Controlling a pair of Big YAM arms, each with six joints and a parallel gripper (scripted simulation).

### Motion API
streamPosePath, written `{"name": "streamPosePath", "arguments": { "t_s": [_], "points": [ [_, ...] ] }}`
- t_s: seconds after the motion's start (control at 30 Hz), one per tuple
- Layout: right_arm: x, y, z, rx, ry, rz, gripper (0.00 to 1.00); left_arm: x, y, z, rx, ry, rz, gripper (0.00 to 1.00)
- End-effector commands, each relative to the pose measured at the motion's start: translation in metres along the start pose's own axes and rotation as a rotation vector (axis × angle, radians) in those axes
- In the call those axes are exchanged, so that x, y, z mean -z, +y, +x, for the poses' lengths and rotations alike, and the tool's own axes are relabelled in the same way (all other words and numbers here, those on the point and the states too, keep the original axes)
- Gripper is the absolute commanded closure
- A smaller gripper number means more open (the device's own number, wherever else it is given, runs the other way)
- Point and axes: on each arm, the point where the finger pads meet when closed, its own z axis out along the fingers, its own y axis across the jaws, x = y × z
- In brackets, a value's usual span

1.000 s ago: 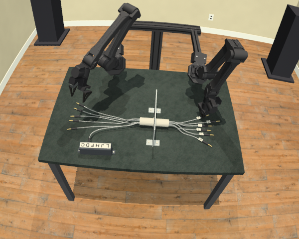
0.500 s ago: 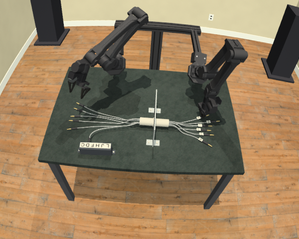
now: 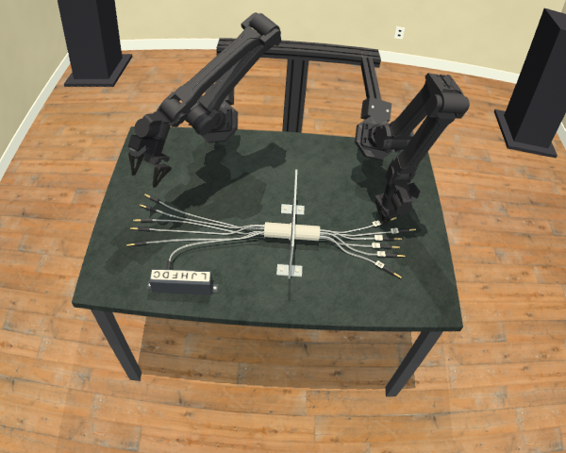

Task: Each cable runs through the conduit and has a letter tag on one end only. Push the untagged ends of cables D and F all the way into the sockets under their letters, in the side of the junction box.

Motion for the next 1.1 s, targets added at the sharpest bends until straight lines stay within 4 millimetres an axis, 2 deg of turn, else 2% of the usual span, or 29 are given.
{"name": "streamPosePath", "arguments": {
  "t_s": [0.0, 0.1, 0.4, 0.77, 1.07],
  "points": [
    [0.001, 0.000, -0.007, -0.001, -0.006, 0.001, 0.00, 0.001, -0.006, -0.006, 0.003, -0.011, 0.018, 0.95],
    [0.001, 0.000, -0.007, -0.001, -0.006, 0.001, 0.00, 0.001, -0.014, -0.008, 0.005, -0.011, 0.033, 0.95],
    [0.001, 0.000, -0.007, -0.001, -0.006, 0.001, 0.00, 0.002, -0.017, -0.019, 0.007, -0.019, 0.028, 0.95],
    [0.001, 0.000, -0.007, -0.001, -0.006, 0.001, 0.00, 0.002, -0.033, -0.042, 0.006, -0.024, 0.039, 0.95],
    [0.001, 0.000, -0.007, -0.001, -0.006, 0.001, 0.00, 0.000, -0.035, -0.058, 0.002, -0.020, 0.021, 0.95]
  ]
}}
